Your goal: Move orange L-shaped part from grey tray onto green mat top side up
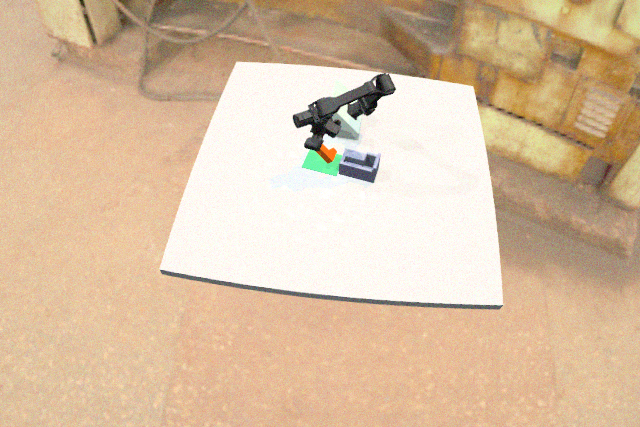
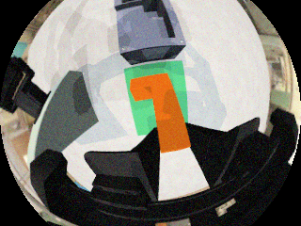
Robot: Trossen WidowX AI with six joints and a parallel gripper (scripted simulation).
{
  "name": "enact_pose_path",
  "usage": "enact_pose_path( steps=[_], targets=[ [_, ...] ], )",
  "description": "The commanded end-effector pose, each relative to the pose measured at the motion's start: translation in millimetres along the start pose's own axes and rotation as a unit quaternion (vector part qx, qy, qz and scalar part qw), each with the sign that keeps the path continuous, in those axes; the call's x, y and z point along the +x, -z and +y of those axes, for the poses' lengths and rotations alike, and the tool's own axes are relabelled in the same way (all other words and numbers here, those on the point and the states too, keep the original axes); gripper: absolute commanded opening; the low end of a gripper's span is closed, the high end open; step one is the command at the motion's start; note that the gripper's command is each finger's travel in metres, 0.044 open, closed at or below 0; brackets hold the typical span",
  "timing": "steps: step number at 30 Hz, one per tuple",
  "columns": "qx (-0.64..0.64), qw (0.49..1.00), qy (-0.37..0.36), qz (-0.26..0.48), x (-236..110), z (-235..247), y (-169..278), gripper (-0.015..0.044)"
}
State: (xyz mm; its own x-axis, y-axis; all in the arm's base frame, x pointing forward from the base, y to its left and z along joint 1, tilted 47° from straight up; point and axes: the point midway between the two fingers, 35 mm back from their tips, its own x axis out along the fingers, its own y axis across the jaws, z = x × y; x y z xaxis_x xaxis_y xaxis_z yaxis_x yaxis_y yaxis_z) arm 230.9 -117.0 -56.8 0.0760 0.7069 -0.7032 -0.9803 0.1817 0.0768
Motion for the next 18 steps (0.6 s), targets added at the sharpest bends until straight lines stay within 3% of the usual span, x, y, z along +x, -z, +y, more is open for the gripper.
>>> enact_pose_path(
  steps=[1,18],
  targets=[
    [0.004,1.000,-0.001,-0.005,8.8,2.5,-1.3,0.0000],
    [0.004,1.000,-0.001,-0.006,11.0,2.6,-1.4,0.0000]
  ],
)
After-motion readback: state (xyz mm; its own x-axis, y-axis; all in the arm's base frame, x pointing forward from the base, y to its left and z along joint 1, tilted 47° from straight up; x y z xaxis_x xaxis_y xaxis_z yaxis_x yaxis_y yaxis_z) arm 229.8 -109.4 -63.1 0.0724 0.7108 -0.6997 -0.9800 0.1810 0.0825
